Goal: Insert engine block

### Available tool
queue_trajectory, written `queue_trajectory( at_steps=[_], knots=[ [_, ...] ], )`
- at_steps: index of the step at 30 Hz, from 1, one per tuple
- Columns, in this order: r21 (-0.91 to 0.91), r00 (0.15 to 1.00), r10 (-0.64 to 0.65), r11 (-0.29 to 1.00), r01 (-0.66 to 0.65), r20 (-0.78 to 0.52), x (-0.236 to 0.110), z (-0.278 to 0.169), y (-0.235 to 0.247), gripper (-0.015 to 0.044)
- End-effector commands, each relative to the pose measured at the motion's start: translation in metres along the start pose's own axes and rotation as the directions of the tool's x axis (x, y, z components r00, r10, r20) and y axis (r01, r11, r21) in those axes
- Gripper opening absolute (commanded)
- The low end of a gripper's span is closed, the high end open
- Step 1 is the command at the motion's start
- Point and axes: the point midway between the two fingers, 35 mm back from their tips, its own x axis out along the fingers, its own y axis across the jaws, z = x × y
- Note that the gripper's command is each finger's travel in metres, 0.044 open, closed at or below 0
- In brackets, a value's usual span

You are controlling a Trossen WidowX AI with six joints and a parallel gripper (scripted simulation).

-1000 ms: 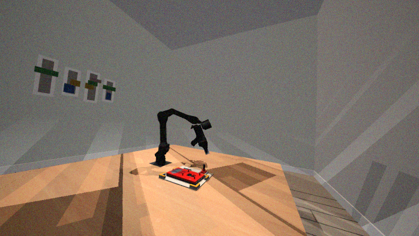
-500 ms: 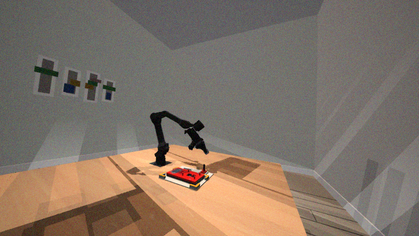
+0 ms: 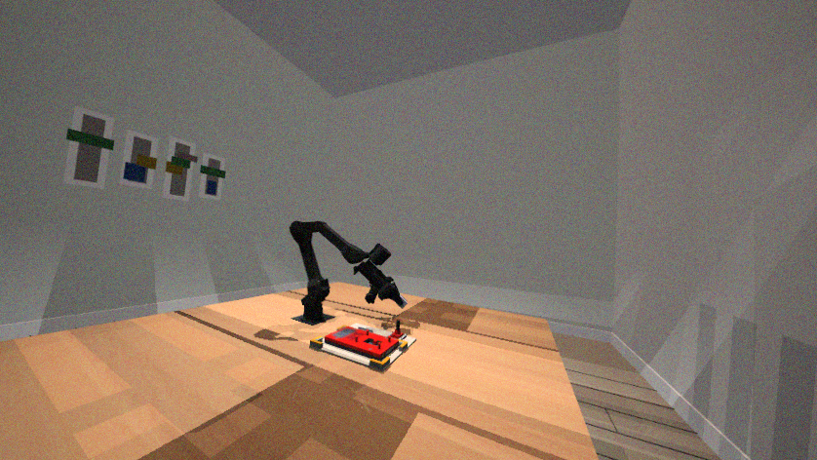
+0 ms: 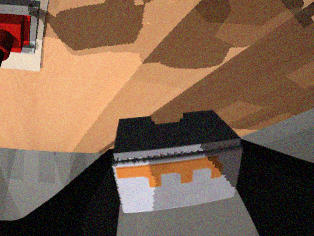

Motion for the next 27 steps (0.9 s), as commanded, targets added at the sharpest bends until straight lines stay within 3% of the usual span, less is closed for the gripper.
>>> queue_trajectory(
  at_steps=[1,27],
  knots=[
    [0.004,1.000,-0.003,1.000,0.003,-0.006,0.006,0.006,0.000,0.0000],
    [0.004,1.000,-0.003,1.000,0.003,-0.005,0.039,0.046,-0.001,0.0000]
  ],
)
